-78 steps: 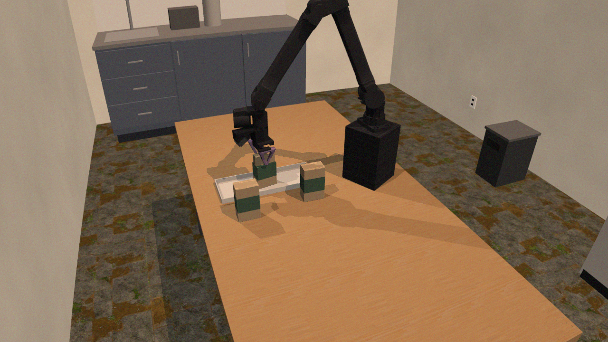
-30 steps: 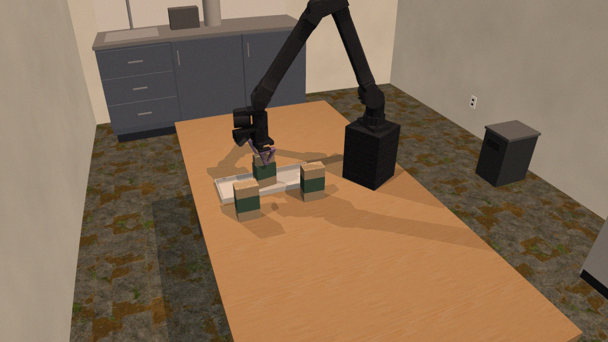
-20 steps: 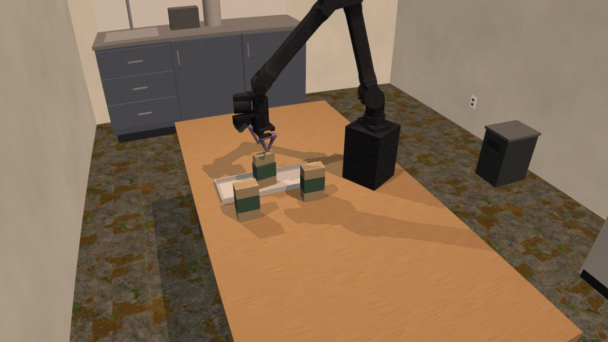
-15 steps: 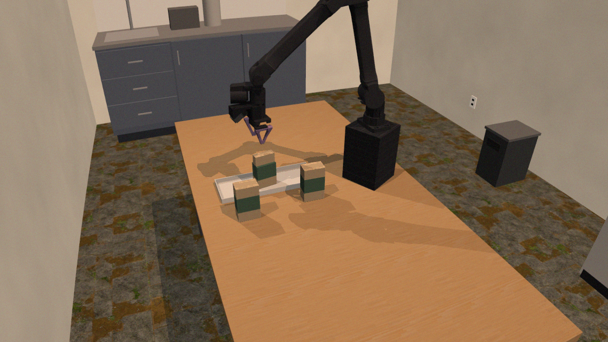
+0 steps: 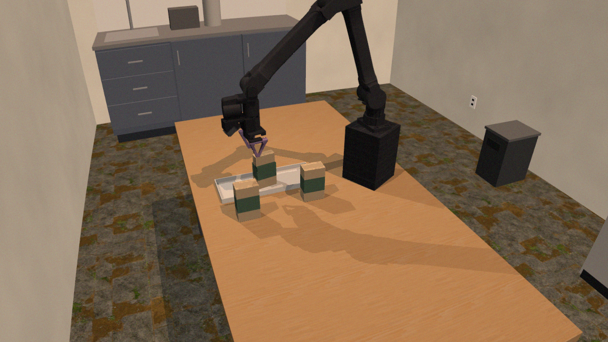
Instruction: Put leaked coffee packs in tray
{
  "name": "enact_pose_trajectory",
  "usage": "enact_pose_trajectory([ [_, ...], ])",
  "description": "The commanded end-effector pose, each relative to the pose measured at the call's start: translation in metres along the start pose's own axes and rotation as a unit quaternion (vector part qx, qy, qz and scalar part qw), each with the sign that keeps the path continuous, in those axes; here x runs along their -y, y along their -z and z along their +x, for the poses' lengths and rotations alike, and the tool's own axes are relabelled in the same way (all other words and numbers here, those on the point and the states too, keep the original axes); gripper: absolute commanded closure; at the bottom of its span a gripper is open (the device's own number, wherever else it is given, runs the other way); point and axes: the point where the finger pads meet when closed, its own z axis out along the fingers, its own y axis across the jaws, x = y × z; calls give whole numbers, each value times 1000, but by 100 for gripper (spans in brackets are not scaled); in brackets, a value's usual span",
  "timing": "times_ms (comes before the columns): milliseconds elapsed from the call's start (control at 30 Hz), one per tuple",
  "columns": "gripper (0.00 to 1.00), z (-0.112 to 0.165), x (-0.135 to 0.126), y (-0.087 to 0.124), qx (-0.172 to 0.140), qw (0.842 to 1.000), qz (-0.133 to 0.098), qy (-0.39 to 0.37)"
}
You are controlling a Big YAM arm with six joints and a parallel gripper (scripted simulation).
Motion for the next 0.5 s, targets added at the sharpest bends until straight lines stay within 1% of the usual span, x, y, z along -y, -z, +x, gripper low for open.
enact_pose_trajectory([
  [0, 21, -60, -41, 8, 13, 999, 5, -39],
  [33, 21, -67, -60, 7, 13, 999, 4, -50],
  [67, 21, -76, -68, 8, 13, 999, 4, -50],
  [100, 21, -87, -90, 7, 14, 998, 4, -58],
  [133, 21, -94, -104, 6, 14, 998, 3, -64],
  [167, 21, -97, -111, 6, 14, 998, 3, -66],
  [233, 21, -97, -112, 6, 14, 998, 3, -66],
  [267, 21, -97, -99, 6, 14, 997, 3, -77],
  [300, 21, -93, -99, 3, 9, 997, 4, -78],
  [333, 21, -77, -99, 3, 1, 997, 4, -78],
  [367, 21, -78, -99, 7, 4, 997, 4, -78],
  [433, 21, -78, -99, 7, 4, 997, 4, -78],
  [467, 21, -105, -100, 24, 34, 996, 0, -77],
])
